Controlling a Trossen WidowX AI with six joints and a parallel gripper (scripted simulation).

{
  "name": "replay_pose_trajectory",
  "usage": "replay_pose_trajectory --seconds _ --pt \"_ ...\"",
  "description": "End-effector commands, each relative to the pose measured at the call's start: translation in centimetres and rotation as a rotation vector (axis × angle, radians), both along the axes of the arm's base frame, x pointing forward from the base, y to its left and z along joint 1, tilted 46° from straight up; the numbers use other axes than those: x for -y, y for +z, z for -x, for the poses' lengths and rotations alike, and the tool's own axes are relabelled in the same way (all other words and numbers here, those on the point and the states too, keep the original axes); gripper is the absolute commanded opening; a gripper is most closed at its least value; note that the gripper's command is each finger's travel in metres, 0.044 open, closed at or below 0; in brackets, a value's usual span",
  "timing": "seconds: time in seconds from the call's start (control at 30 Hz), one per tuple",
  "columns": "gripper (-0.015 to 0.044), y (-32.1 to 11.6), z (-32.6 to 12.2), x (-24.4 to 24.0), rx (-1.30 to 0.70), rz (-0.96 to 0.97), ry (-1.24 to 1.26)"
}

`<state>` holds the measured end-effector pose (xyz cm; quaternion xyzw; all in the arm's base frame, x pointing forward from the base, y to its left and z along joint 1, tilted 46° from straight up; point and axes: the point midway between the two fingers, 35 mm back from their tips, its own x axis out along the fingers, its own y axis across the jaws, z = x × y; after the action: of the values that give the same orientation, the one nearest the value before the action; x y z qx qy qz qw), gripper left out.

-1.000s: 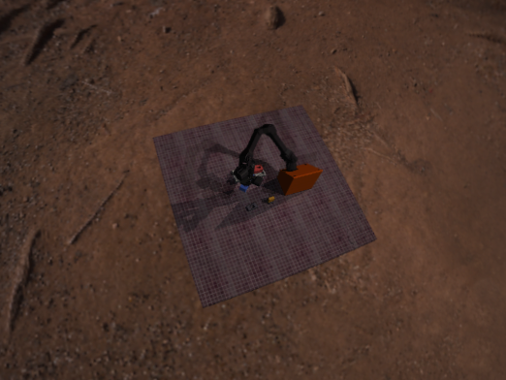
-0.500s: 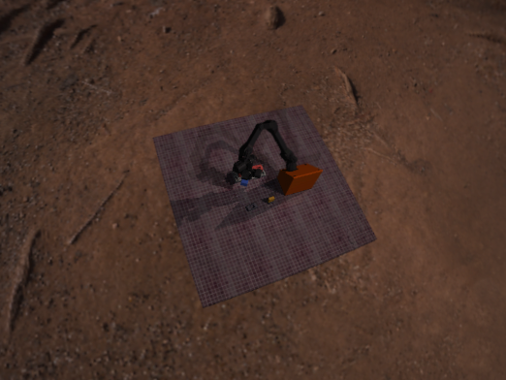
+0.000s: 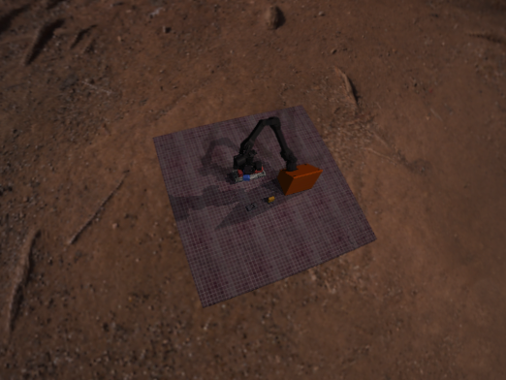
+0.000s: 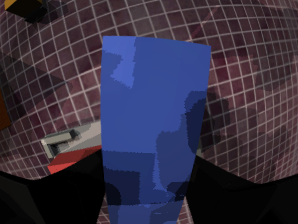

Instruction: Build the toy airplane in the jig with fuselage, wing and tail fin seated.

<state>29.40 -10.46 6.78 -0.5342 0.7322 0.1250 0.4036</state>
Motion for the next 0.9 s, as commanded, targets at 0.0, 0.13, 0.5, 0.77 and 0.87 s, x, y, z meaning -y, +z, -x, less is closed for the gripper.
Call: replay_pose_trajectory --seconds 0.0,0.13,0.5,0.77,0.87 --pt "0.0000 0.6 0.9 1.0 -0.051 0.001 0.052" --pt "0.0000 1.1 1.7 1.8 -0.096 0.000 0.096" --pt "0.0000 2.4 4.0 3.8 -0.223 -0.003 0.213" --pt "0.0157 2.5 4.2 3.9 -0.230 -0.003 0.219" --pt "0.0195 2.5 4.2 3.9 -0.230 -0.003 0.219"
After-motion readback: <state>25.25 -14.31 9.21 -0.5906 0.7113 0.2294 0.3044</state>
